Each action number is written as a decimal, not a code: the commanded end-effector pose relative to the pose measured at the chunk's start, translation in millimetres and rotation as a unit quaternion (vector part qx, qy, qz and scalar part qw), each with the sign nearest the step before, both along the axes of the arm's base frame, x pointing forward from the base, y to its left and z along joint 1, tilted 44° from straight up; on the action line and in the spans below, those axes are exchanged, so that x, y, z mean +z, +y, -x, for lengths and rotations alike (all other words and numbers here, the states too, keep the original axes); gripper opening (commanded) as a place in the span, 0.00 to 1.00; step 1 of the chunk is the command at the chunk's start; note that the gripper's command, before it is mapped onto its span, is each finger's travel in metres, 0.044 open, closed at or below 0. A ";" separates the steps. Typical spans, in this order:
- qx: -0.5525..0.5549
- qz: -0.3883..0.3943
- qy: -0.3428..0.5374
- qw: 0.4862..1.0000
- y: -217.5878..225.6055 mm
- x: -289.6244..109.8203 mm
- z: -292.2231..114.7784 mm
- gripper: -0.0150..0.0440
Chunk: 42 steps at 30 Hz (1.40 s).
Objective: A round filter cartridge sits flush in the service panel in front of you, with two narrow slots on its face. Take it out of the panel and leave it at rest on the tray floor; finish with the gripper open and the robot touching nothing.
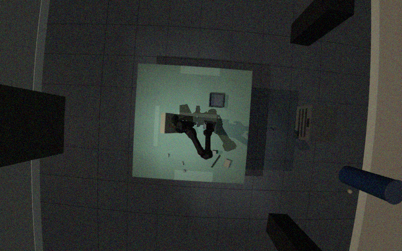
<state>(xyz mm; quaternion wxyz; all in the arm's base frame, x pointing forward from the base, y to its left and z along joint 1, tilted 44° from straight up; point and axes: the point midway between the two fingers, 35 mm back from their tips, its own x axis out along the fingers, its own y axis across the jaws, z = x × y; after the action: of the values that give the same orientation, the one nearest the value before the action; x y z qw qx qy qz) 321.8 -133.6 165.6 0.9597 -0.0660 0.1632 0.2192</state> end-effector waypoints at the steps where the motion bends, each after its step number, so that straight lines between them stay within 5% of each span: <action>1: -0.001 0.001 0.004 1.000 1.6 -2.1 -3.4 0.45; 10: -0.001 0.001 0.004 1.000 2.4 -2.8 -5.0 0.45; 24: -0.005 -0.009 0.004 1.000 0.3 -0.6 -1.4 0.25; 42: -0.106 -0.256 0.124 0.953 2.5 -2.8 -5.2 0.25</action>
<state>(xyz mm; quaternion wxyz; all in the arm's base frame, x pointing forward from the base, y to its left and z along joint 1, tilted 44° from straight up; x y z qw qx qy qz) 323.0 -133.4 165.3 0.9451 0.1820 0.2127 0.1687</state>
